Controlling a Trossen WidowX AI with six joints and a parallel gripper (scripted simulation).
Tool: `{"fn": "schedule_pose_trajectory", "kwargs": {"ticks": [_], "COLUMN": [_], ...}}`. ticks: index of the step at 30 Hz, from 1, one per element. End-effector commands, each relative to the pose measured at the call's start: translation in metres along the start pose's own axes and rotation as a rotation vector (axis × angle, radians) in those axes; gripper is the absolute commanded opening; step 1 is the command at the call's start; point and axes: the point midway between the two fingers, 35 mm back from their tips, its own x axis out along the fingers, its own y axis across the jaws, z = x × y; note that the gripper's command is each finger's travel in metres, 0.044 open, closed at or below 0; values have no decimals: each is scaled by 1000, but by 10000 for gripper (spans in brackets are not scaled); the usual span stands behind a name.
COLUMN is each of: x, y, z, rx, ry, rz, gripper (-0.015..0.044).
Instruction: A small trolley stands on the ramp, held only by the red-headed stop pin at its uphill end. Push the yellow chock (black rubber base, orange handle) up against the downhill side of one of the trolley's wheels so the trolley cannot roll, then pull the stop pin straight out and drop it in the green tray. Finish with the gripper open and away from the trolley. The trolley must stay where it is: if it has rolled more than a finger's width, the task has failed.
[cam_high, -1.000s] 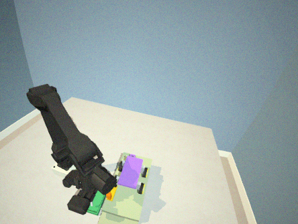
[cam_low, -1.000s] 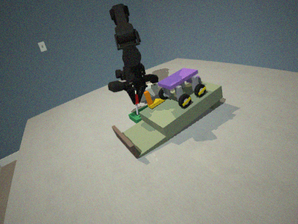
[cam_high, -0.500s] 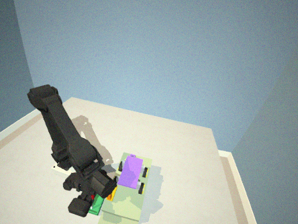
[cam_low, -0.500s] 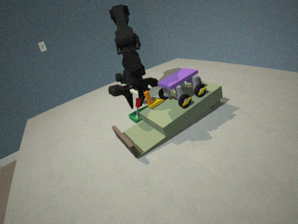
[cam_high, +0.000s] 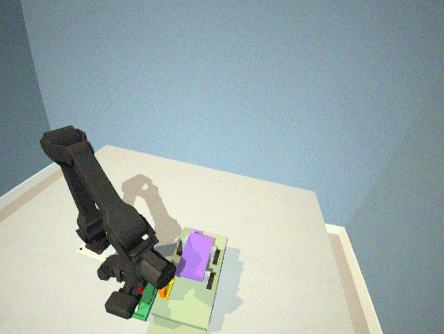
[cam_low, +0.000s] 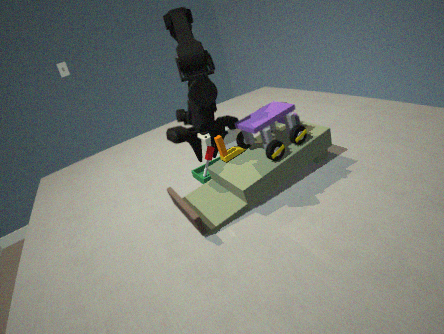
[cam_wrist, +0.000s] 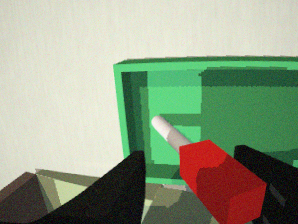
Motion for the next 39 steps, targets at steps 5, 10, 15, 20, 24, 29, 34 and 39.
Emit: {"fn": "schedule_pose_trajectory", "kwargs": {"ticks": [5,10,15,20,24,29,34,39], "x": [2,3,4,6,7,8,10,12], "y": [-5,-9,-13,-16,-19,-22,-25,-28], "z": [0,0,0,0,0,0,0,0], "rx": [6,6,6,6,6,6,6,6], "ry": [0,0,0,0,0,0,0,0], "rz": [4,4,4,3,3,3,3,2], "gripper": [190,190,190,190,190,190,190,190]}}
